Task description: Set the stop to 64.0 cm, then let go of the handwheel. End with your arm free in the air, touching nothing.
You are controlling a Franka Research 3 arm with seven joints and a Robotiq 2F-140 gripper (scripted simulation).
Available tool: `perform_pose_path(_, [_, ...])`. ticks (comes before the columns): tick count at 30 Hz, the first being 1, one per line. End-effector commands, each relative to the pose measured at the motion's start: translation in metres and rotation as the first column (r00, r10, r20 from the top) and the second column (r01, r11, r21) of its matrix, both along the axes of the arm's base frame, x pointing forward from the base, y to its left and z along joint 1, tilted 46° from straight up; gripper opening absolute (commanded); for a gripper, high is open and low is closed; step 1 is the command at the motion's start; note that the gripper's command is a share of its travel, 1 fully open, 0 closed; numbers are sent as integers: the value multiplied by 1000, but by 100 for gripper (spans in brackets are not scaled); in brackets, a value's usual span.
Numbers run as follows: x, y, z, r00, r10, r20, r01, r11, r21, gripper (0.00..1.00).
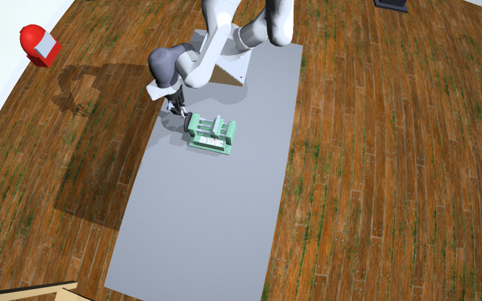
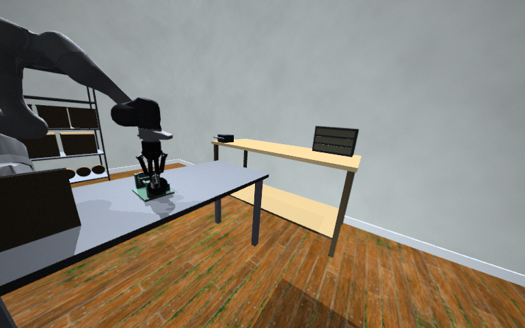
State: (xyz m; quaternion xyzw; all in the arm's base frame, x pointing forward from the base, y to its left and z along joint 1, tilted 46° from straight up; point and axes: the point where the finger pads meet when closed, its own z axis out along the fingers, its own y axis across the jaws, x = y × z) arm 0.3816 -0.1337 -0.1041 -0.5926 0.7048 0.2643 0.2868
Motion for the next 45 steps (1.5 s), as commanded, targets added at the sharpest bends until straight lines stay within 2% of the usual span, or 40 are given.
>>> perform_pose_path(1, [11,-7,3,1000,-9,3,9,1000,-7,4])
perform_pose_path(16, [36,-10,2,1000,-9,3,9,1000,-7,4])
perform_pose_path(28, [57,2,-14,1000,-9,3,9,1000,-7,4])
perform_pose_path(35, [60,15,-27,1000,-9,3,9,1000,-7,4])
perform_pose_path(45, [44,35,-43,1000,-9,3,9,1000,-7,4])
